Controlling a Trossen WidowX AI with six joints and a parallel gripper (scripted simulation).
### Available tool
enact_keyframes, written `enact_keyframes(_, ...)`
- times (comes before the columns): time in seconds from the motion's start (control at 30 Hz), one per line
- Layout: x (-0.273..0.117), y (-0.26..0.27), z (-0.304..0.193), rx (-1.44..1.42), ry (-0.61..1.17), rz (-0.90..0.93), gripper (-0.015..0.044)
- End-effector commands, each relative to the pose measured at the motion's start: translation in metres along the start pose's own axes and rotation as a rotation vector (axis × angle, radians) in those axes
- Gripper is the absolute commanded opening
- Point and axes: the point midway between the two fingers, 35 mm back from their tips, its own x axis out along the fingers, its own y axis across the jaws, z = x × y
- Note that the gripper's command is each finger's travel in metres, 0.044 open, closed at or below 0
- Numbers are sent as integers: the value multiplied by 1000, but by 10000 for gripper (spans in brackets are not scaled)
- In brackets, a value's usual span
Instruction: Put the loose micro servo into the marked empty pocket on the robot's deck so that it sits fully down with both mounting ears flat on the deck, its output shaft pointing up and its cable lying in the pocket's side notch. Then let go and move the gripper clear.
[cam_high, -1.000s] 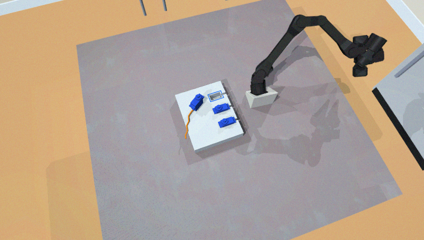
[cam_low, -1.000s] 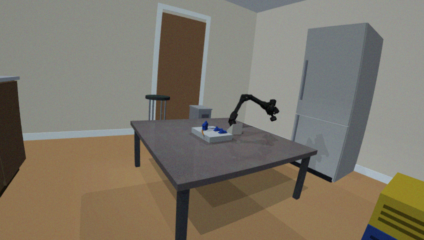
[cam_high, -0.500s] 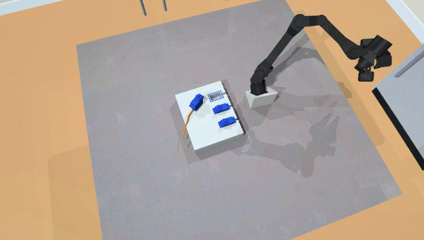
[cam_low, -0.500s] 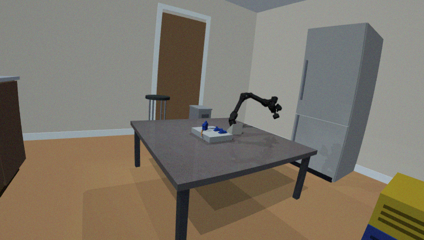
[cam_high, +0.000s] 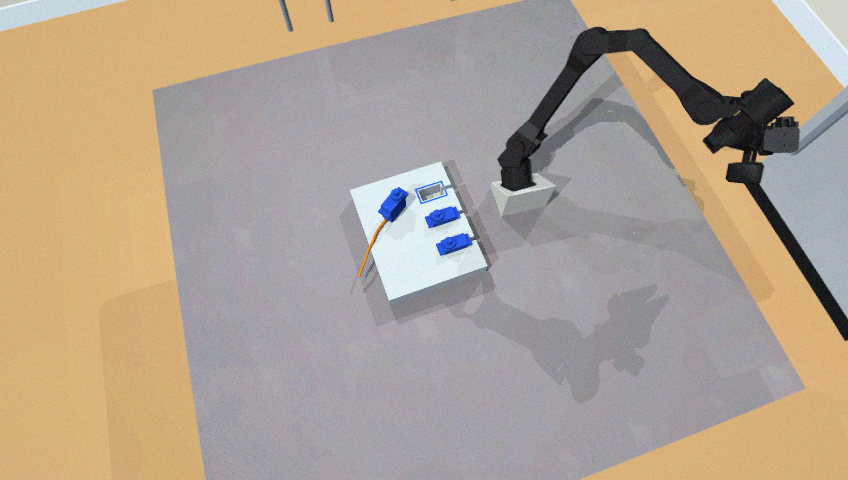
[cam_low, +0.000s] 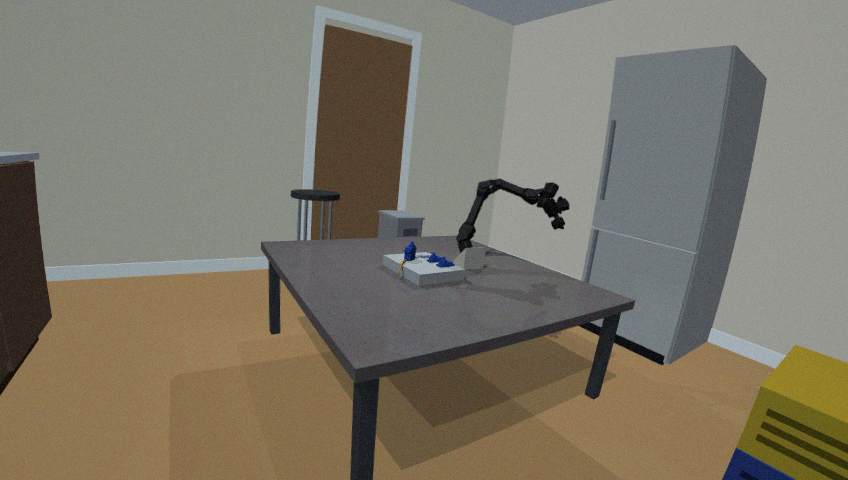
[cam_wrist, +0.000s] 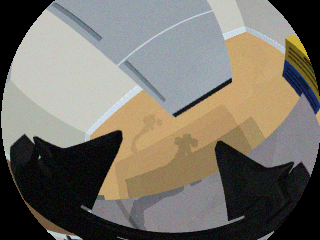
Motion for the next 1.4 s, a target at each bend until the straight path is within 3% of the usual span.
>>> enact_keyframes(0.0, -28, -17, 20, 18, -91, -50, 440)
enact_keyframes(0.43, -90, -54, 46, 62, -238, -152, 440)
enact_keyframes(0.93, -249, -143, 63, 282, -546, -461, 440)
enact_keyframes(1.37, -400, -215, 3, 544, -717, -773, 440)
